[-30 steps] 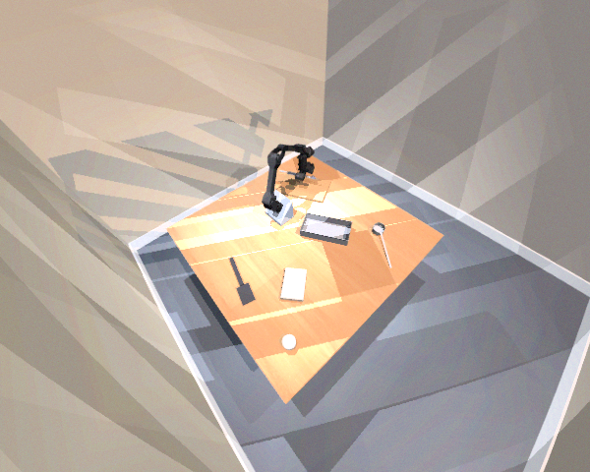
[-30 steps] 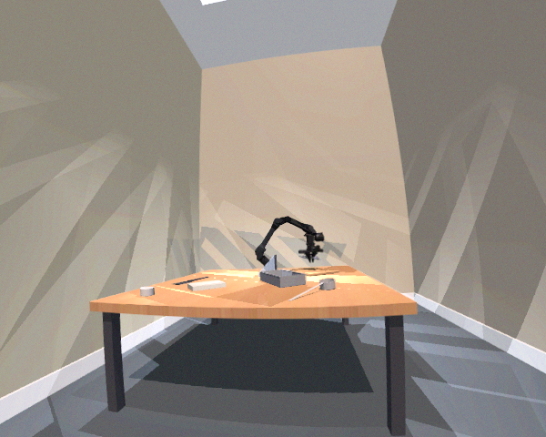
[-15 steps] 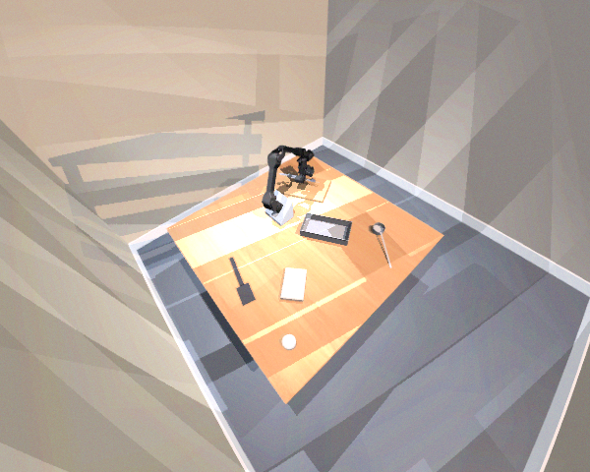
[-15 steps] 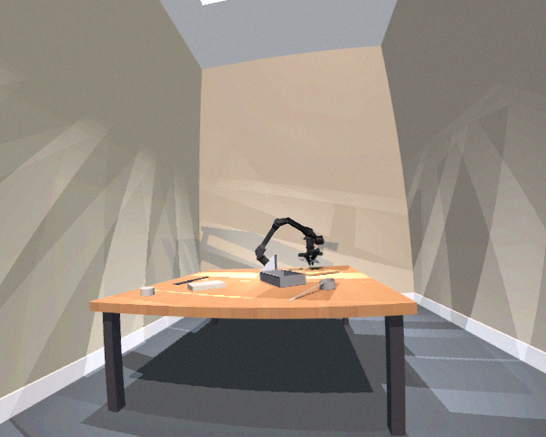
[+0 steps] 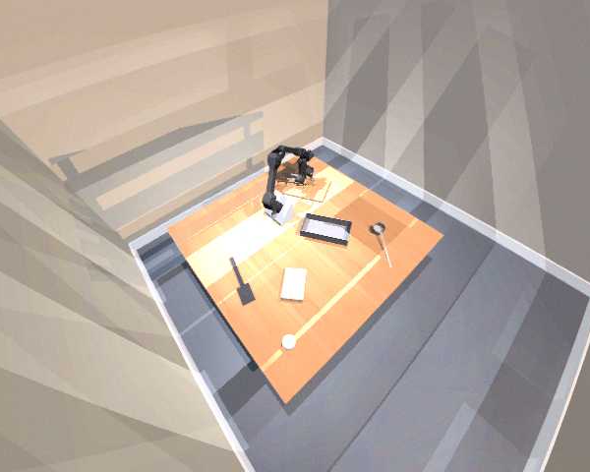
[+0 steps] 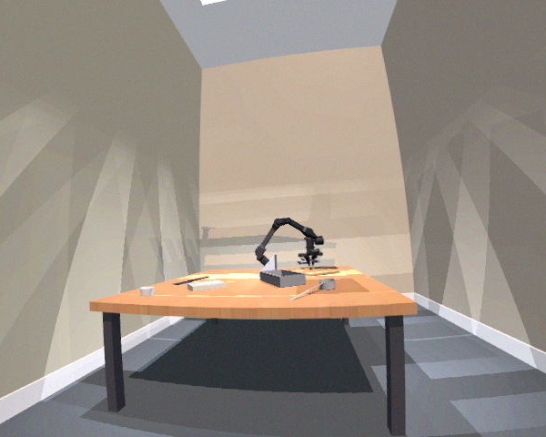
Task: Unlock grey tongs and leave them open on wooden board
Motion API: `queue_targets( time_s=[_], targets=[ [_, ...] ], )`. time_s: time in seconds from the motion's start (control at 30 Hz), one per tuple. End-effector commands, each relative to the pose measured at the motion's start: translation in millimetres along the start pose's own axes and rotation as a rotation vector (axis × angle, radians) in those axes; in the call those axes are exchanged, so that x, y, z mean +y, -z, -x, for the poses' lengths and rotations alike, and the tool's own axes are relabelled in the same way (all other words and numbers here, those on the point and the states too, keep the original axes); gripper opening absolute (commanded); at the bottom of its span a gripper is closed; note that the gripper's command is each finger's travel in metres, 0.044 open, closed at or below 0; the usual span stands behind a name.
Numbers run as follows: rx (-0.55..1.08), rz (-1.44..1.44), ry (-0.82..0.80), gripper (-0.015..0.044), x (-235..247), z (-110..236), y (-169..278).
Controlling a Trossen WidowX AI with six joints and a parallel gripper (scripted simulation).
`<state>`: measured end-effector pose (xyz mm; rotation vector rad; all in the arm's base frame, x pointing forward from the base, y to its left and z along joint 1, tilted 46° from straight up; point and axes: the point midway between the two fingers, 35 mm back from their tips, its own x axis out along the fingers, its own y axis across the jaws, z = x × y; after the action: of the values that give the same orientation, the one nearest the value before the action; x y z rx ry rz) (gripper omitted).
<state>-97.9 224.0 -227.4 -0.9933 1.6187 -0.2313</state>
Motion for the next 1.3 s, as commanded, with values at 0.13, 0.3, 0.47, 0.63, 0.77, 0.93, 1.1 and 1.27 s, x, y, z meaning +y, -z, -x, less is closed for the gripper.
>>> queue_targets(
  time_s=[0.13,0.3,0.47,0.63,0.77,0.93,1.1,1.27],
  targets=[
    [0.0,0.0,0.0,0.0323,0.1,0.3,0.0],
    [0.0,0.0,0.0,0.044,0.1,0.3,0.0],
    [0.0,-0.001,-0.001,0.044,-14.7,18.7,-0.8],
    [0.001,-0.004,0.0,0.044,-65.9,66.4,-2.5],
    [0.003,-0.007,0.003,0.044,-116.8,97.5,-2.1],
    [0.005,-0.008,0.006,0.044,-150.0,111.4,-0.5],
    [0.005,-0.009,0.003,0.044,-149.4,117.4,-0.7],
    [0.005,-0.014,-0.013,0.044,-149.0,155.8,-0.9]
  ],
)
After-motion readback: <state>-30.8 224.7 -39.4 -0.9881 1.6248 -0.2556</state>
